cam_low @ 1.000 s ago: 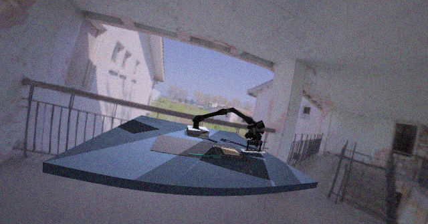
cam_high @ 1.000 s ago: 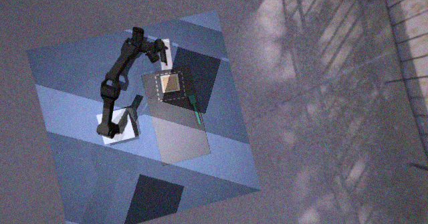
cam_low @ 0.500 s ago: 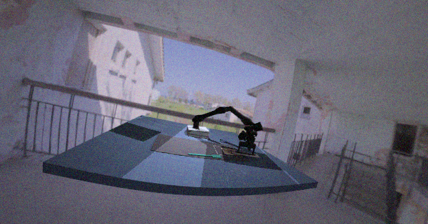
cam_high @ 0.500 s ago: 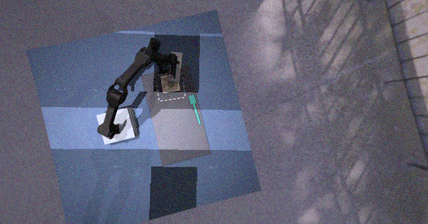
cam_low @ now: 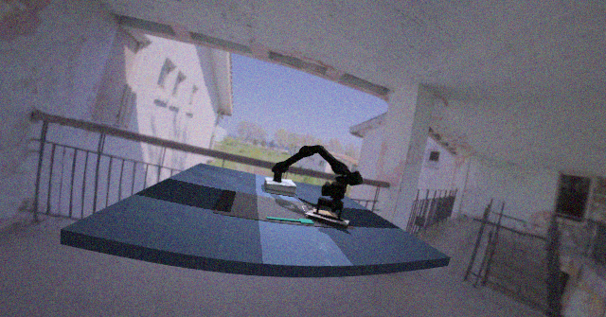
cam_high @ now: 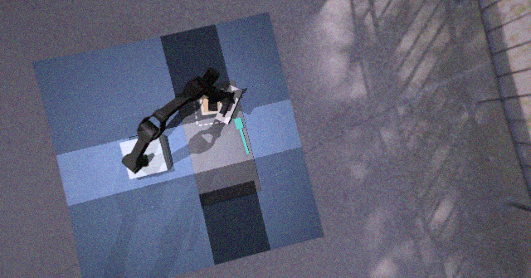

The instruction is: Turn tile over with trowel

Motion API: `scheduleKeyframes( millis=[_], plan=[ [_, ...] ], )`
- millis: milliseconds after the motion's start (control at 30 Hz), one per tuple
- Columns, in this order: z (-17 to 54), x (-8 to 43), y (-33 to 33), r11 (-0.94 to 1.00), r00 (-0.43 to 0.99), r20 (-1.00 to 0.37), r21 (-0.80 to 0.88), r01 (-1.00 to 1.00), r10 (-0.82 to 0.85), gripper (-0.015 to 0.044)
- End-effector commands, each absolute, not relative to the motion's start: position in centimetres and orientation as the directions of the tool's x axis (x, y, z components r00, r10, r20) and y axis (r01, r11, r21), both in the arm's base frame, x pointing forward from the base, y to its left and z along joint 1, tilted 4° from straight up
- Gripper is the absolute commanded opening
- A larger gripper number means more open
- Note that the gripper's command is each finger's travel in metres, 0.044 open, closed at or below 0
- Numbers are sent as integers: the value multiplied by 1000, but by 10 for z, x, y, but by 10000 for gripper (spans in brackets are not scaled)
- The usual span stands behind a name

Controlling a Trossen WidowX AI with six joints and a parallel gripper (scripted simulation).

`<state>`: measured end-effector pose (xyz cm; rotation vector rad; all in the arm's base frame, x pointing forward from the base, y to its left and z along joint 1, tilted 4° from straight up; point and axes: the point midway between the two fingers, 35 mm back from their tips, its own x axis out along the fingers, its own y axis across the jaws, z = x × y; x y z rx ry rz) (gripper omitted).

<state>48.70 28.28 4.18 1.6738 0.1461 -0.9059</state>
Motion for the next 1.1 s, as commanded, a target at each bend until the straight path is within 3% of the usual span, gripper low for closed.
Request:
scheduleKeyframes(
  millis=[0, 533, 1067],
  plan=[
    [58, 499, 242, -380, 671, -610, 790, 480, -421, 0],
    [65, 506, 99, -509, 502, -607, 793, 336, -615, 0],
    [71, 473, -34, -577, 285, -597, 801, 158, -750, 0]
  ],
)
